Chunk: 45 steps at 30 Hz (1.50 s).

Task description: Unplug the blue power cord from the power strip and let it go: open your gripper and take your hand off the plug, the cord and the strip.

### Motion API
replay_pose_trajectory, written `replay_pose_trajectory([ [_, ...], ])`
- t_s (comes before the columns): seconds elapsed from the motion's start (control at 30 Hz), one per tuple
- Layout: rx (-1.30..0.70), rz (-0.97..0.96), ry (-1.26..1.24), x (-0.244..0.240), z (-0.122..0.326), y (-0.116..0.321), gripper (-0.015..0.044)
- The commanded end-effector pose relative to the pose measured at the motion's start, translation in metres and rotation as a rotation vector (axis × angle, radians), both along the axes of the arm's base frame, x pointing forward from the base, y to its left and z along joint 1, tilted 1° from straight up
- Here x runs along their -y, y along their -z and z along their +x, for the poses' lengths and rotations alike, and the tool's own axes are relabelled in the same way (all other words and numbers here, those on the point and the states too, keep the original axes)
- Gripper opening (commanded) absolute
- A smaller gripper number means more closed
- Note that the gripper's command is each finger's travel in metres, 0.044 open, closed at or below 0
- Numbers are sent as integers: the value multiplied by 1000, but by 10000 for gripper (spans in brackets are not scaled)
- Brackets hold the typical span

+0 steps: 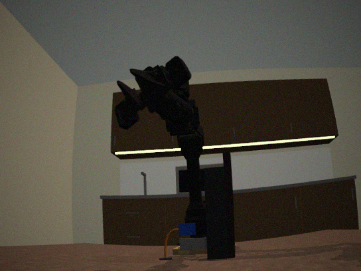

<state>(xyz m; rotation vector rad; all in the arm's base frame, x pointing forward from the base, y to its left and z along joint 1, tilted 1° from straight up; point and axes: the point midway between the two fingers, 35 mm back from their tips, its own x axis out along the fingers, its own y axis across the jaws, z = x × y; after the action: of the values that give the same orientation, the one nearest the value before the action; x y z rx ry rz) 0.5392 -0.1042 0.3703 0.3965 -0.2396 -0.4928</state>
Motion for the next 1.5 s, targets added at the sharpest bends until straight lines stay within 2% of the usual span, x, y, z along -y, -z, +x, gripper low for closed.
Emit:
replay_pose_trajectory([
  [0.0, -137, 121, -32, 7, -10, 37, 160],
  [0.23, -443, 446, -17, 16, -61, 125, 160],
  [0.47, -728, 824, 125, 10, -148, 199, 160],
  [0.63, -911, 1103, 311, -6, -227, 233, 160],
  [0.8, -1051, 1334, 531, -27, -299, 247, 160],
  [1.47, -1057, 1344, 539, -46, -298, 247, 160],
])
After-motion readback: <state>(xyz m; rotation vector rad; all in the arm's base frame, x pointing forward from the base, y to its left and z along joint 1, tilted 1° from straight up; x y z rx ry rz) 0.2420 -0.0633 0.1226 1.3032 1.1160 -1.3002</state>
